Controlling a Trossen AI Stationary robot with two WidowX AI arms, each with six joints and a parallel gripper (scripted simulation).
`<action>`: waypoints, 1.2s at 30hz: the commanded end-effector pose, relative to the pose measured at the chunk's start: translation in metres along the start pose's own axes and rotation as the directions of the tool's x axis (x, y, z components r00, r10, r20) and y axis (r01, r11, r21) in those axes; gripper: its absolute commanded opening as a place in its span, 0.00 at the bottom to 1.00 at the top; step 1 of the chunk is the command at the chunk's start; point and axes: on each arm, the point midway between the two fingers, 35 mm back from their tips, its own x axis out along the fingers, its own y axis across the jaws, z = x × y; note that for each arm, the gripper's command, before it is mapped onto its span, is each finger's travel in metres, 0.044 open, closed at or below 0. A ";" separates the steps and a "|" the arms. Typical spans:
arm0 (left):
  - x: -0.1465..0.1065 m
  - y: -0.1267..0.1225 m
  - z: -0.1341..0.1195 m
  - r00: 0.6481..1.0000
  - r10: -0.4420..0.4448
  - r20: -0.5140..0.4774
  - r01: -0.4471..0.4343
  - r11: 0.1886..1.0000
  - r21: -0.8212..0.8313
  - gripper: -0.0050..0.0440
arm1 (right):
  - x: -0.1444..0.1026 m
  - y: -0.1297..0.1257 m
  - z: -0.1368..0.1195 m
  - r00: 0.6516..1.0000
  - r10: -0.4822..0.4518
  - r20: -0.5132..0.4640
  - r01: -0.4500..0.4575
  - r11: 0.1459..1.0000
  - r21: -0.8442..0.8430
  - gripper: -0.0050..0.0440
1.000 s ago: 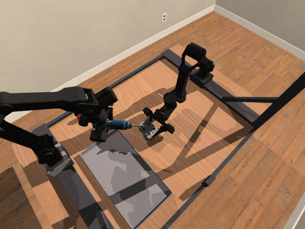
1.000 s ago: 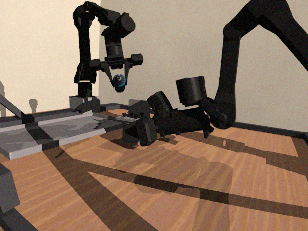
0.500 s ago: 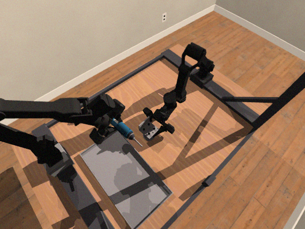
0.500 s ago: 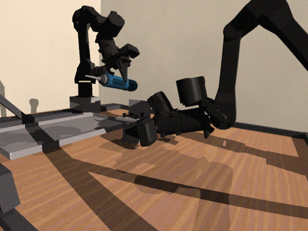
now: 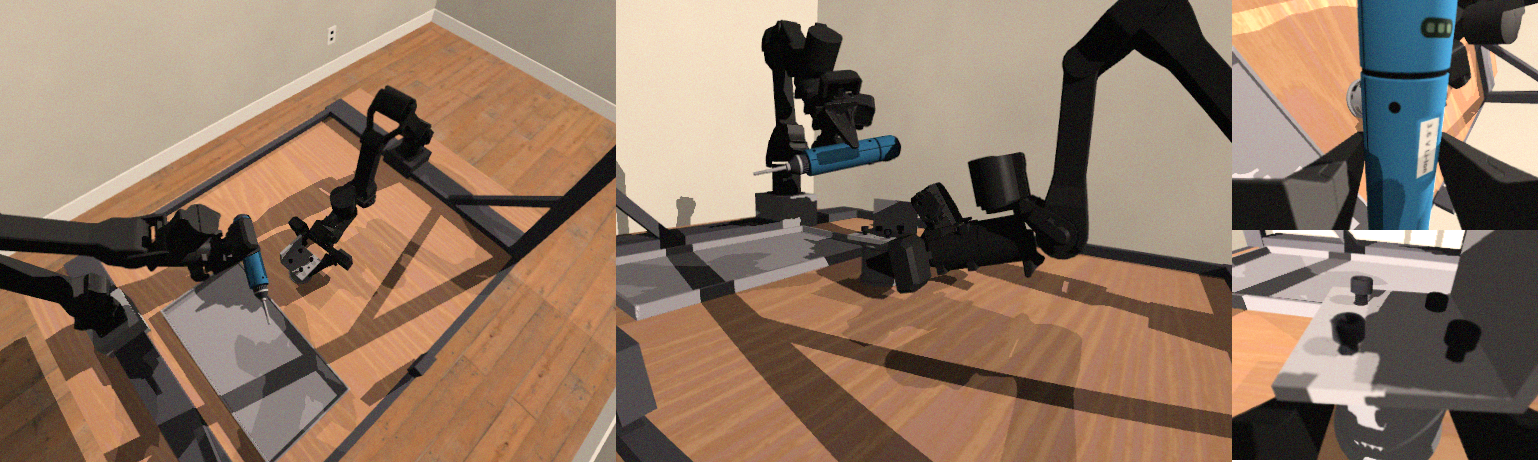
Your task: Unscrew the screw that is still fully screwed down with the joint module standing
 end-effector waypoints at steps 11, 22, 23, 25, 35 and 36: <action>-0.023 -0.035 -0.014 0.943 -0.332 0.018 0.273 0.804 0.528 0.43 | 0.000 0.000 0.010 1.000 -0.001 0.024 0.001 1.000 0.001 0.59; -0.044 -0.045 -0.025 0.864 -0.503 0.021 0.283 0.521 0.805 0.43 | 0.000 0.000 0.010 1.000 -0.001 0.024 0.001 1.000 0.001 0.59; -0.048 -0.046 -0.025 0.849 -0.527 0.025 0.273 0.479 0.834 0.43 | 0.000 0.000 0.010 1.000 -0.001 0.024 0.001 1.000 0.001 0.59; -0.052 -0.045 -0.028 0.830 -0.557 0.027 0.239 0.400 0.885 0.43 | 0.000 0.000 0.010 1.000 -0.001 0.024 0.001 1.000 0.001 0.59; -0.077 -0.051 -0.032 0.725 -0.688 0.038 0.117 0.178 0.977 0.43 | 0.000 0.000 0.010 1.000 -0.001 0.024 0.001 1.000 0.001 0.59; -0.078 -0.052 -0.032 0.720 -0.693 0.038 0.113 0.170 0.979 0.43 | 0.000 0.000 0.010 1.000 -0.001 0.024 0.001 1.000 0.001 0.59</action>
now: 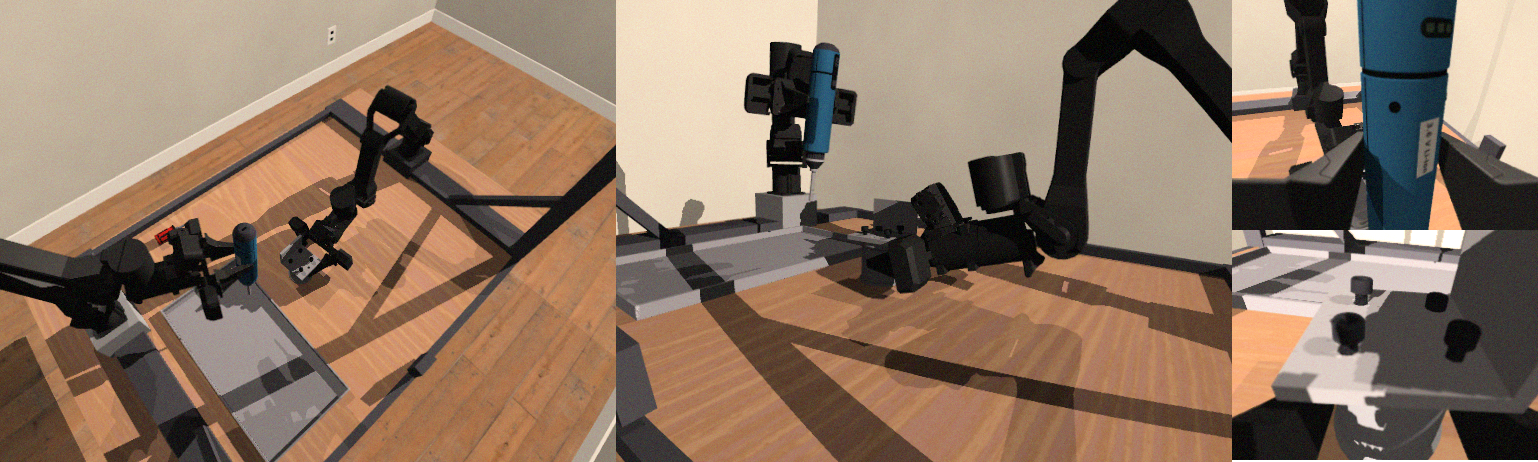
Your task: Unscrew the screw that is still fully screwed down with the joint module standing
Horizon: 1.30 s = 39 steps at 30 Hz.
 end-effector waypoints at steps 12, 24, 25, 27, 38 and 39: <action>-0.004 -0.004 0.023 0.994 -0.019 0.112 0.013 0.998 0.055 0.43 | 0.000 0.000 0.010 1.000 -0.001 0.024 0.001 1.000 0.001 0.59; 0.011 0.001 0.029 0.993 -0.018 0.119 0.012 0.999 0.051 0.43 | 0.000 0.000 0.010 1.000 -0.001 0.024 0.001 1.000 0.001 0.59; 0.015 0.004 0.028 0.993 -0.018 0.119 0.012 0.999 0.052 0.43 | 0.000 0.000 0.010 1.000 -0.001 0.024 0.001 1.000 0.001 0.59; 0.020 0.007 0.026 0.993 -0.018 0.118 0.012 0.999 0.053 0.43 | 0.000 0.000 0.010 1.000 -0.001 0.024 0.001 1.000 0.001 0.59; 0.042 0.018 0.019 0.993 -0.018 0.118 0.012 0.998 0.054 0.43 | 0.000 0.000 0.010 1.000 -0.001 0.024 0.001 1.000 0.001 0.59; 0.044 0.019 0.019 0.993 -0.018 0.118 0.012 0.998 0.055 0.43 | 0.000 0.000 0.010 1.000 -0.001 0.024 0.001 1.000 0.001 0.59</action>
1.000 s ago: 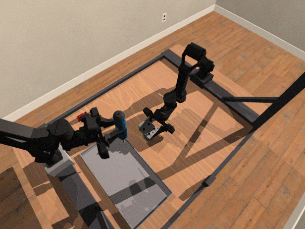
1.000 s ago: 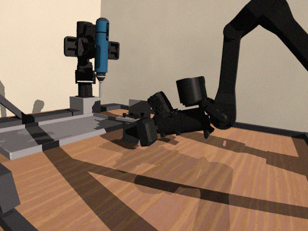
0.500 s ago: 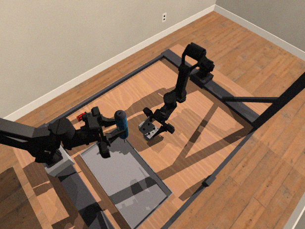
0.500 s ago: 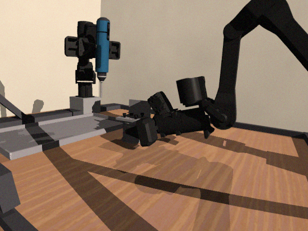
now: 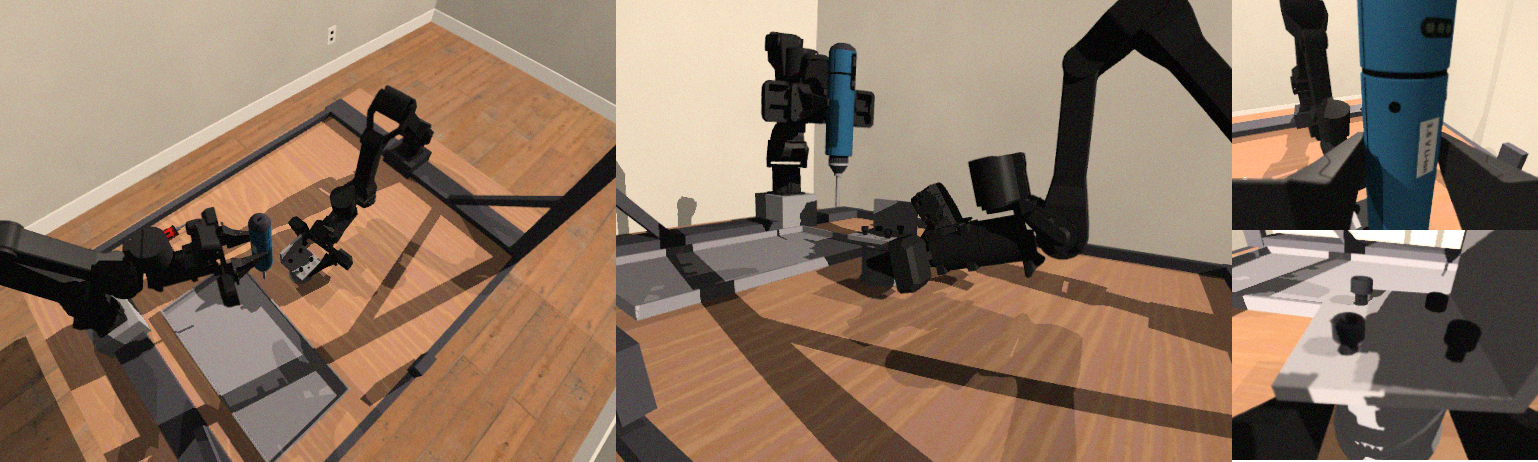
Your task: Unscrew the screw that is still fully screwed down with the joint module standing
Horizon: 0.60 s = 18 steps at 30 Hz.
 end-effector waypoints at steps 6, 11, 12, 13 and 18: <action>0.016 0.005 0.018 0.998 -0.001 0.064 0.001 1.000 -0.007 0.43 | 0.000 0.000 0.010 1.000 -0.001 0.023 0.001 1.000 0.001 0.59; 0.015 0.005 0.020 0.997 0.001 0.072 0.000 1.000 -0.008 0.43 | 0.000 0.000 0.010 1.000 -0.001 0.023 0.001 1.000 0.001 0.59; 0.015 0.005 0.020 0.997 0.001 0.072 0.000 1.000 -0.008 0.43 | 0.000 0.000 0.010 1.000 -0.001 0.023 0.001 1.000 0.001 0.59; 0.015 0.005 0.020 0.997 0.001 0.072 0.000 1.000 -0.008 0.43 | 0.000 0.000 0.010 1.000 -0.001 0.023 0.001 1.000 0.001 0.59; 0.015 0.005 0.020 0.997 0.001 0.072 0.000 1.000 -0.008 0.43 | 0.000 0.000 0.010 1.000 -0.001 0.023 0.001 1.000 0.001 0.59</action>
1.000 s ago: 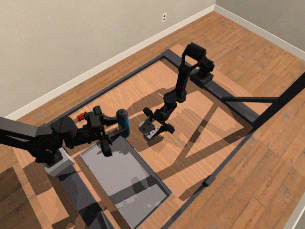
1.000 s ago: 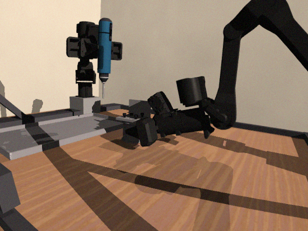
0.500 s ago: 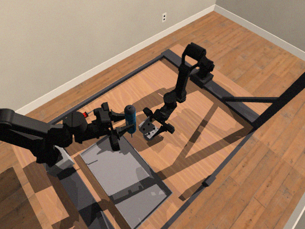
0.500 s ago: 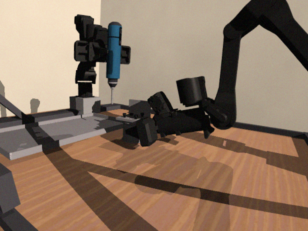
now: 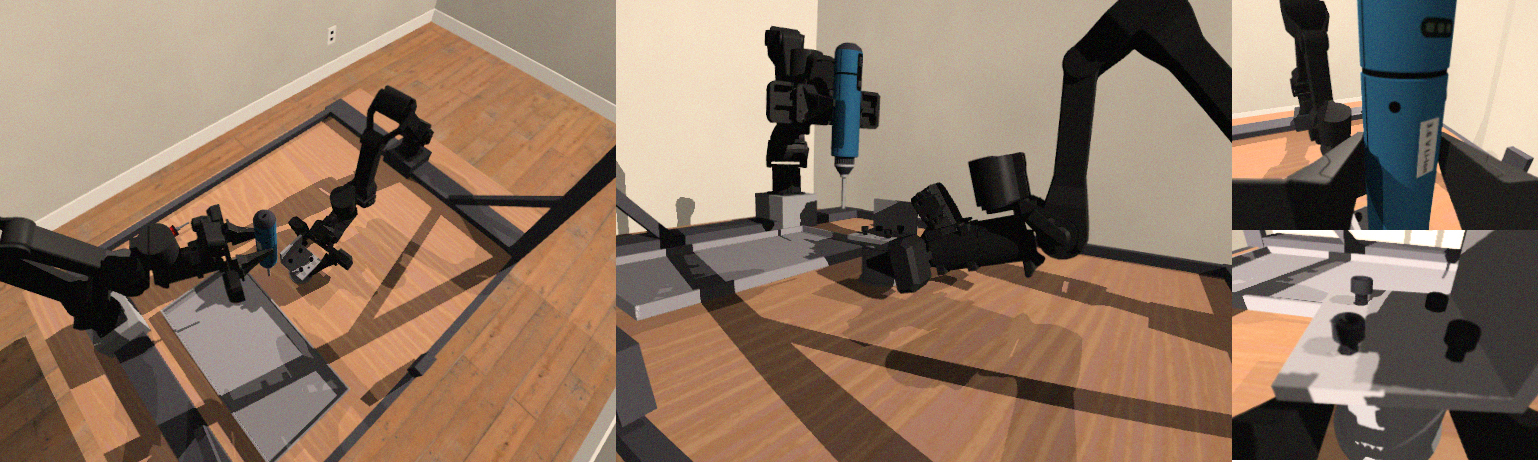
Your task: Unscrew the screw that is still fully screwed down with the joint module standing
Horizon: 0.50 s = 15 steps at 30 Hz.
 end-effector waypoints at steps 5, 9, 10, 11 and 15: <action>0.007 0.001 0.019 0.999 0.000 0.052 0.000 1.000 -0.004 0.43 | 0.000 0.000 0.010 1.000 -0.001 0.023 0.001 1.000 0.001 0.59; 0.015 0.005 0.019 0.999 0.000 0.053 0.000 1.000 -0.003 0.43 | 0.000 0.000 0.010 1.000 -0.001 0.023 0.001 1.000 0.001 0.59; 0.018 0.007 0.020 0.999 0.000 0.053 0.000 1.000 -0.003 0.43 | 0.000 0.000 0.010 1.000 -0.001 0.023 0.001 1.000 0.001 0.59; 0.021 0.009 0.020 0.999 0.000 0.053 0.000 1.000 -0.003 0.43 | 0.000 0.000 0.010 1.000 -0.001 0.023 0.001 1.000 0.001 0.59; 0.029 0.013 0.021 0.999 0.000 0.054 0.000 1.000 -0.003 0.43 | 0.000 0.000 0.010 1.000 -0.001 0.023 0.001 1.000 0.001 0.59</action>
